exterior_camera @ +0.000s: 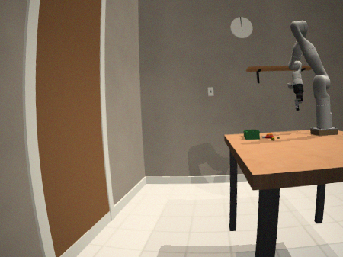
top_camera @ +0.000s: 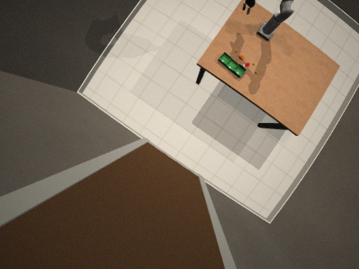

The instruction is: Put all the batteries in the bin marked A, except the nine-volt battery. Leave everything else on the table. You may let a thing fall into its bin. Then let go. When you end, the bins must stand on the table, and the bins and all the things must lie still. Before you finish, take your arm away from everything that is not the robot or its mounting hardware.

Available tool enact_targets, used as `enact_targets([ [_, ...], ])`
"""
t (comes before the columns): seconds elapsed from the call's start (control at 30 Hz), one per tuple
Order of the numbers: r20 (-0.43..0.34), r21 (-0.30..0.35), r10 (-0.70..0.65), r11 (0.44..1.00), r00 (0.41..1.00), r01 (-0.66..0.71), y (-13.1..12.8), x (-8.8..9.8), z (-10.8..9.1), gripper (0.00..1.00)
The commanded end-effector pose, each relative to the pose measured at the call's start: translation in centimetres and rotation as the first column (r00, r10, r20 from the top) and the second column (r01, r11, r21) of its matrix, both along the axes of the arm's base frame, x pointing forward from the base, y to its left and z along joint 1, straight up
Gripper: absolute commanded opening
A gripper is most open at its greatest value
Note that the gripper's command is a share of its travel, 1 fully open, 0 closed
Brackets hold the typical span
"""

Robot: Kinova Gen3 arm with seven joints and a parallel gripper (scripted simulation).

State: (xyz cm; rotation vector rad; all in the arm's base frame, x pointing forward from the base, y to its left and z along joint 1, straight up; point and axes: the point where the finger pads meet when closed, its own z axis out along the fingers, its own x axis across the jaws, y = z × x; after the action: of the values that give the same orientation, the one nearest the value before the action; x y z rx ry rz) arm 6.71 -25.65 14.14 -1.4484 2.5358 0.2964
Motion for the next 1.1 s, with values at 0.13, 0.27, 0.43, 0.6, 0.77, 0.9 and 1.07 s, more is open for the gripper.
enact_targets([
  [0.13, 0.000, -0.001, 0.000, 1.000, 1.000, 0.000, 0.0, 0.0, 0.0, 1.00],
  [0.27, 0.000, -0.001, 0.000, 1.000, 1.000, 0.000, 0.0, 0.0, 0.0, 1.00],
  [0.43, 0.000, -0.001, 0.000, 1.000, 1.000, 0.000, 0.0, 0.0, 0.0, 1.00],
  [0.6, 0.000, -0.001, 0.000, 1.000, 1.000, 0.000, 0.0, 0.0, 1.7, 0.31],
  [0.77, 0.000, -0.001, 0.000, 1.000, 1.000, 0.000, 0.0, 0.0, 4.0, 0.31],
  [0.9, 0.007, -0.005, 0.100, 0.995, 0.995, -0.100, 0.5, 2.2, 3.4, 0.31],
  [1.07, 0.027, -0.024, 0.294, 0.956, 0.956, -0.293, 0.7, 3.7, 3.4, 0.31],
])
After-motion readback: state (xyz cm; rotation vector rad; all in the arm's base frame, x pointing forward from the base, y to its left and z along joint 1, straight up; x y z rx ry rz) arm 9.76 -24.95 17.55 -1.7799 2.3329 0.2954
